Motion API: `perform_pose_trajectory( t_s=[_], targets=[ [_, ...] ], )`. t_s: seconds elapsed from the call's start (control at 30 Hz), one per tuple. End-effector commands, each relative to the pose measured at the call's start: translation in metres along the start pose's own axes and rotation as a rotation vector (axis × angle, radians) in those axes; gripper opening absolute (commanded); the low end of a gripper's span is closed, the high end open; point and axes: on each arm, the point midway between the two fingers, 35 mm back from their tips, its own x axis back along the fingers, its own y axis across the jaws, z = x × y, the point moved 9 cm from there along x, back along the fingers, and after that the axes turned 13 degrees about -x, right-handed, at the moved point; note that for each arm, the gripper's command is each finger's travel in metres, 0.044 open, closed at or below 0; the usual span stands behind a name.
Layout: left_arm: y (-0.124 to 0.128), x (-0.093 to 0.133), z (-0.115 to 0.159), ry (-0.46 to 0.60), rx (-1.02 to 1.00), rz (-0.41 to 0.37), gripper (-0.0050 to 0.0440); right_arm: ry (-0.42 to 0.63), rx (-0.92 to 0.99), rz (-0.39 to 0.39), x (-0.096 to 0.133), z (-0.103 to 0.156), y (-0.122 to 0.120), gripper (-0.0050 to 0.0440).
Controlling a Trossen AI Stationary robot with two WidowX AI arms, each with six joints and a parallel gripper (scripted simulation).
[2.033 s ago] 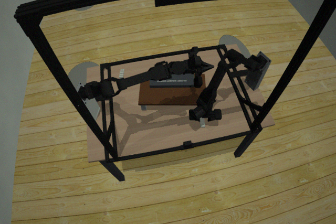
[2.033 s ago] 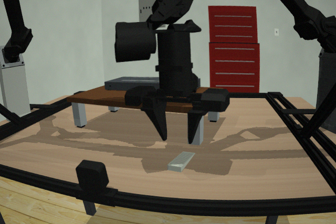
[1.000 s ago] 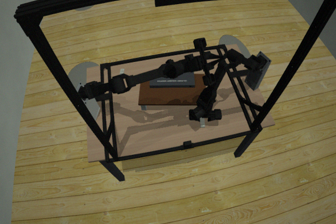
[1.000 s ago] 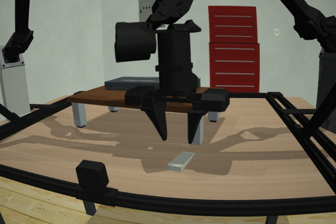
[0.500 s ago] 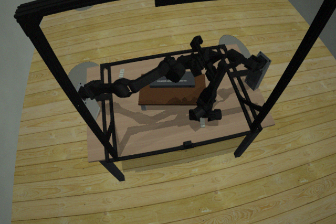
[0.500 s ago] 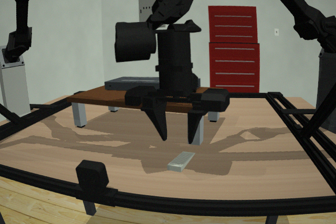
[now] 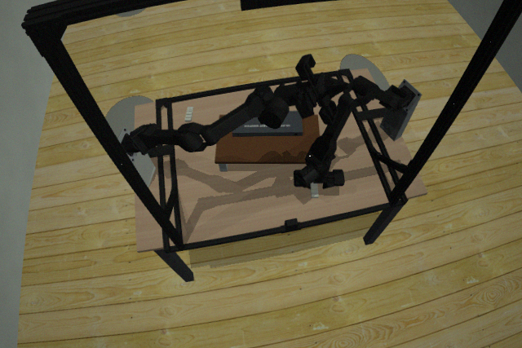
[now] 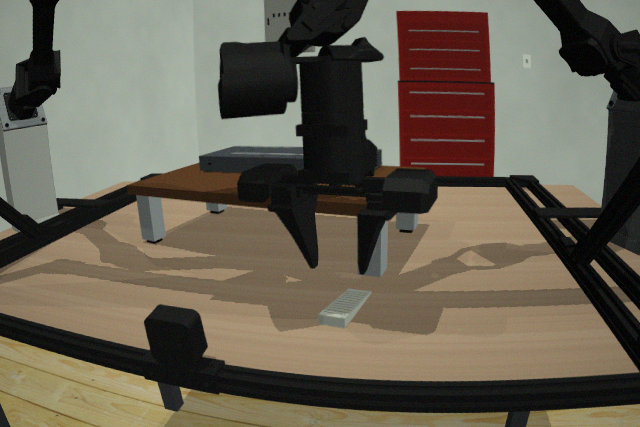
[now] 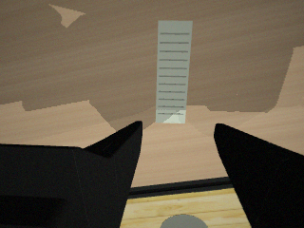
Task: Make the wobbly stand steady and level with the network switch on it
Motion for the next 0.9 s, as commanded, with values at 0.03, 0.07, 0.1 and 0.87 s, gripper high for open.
perform_pose_trajectory(
  t_s=[0.03,0.07,0.1,0.87],
  targets=[
    [0.0,0.0,0.002,-0.002,-0.004,0.009,0.0,0.0,0.0,0.0,0.0,0.0,0.0,0.0241],
    [0.0,0.0,0.002,-0.002,-0.004,0.009,0.0,0.0,0.0,0.0,0.0,0.0,0.0,0.0241],
    [-0.004,0.003,0.013,0.049,0.01,0.032,0.0,0.0,0.0,0.0,0.0,0.0,0.0,0.0241],
    [-0.057,0.114,0.182,0.872,0.306,0.411,0.0,0.0,0.0,0.0,0.0,0.0,0.0,0.0241]
  ],
)
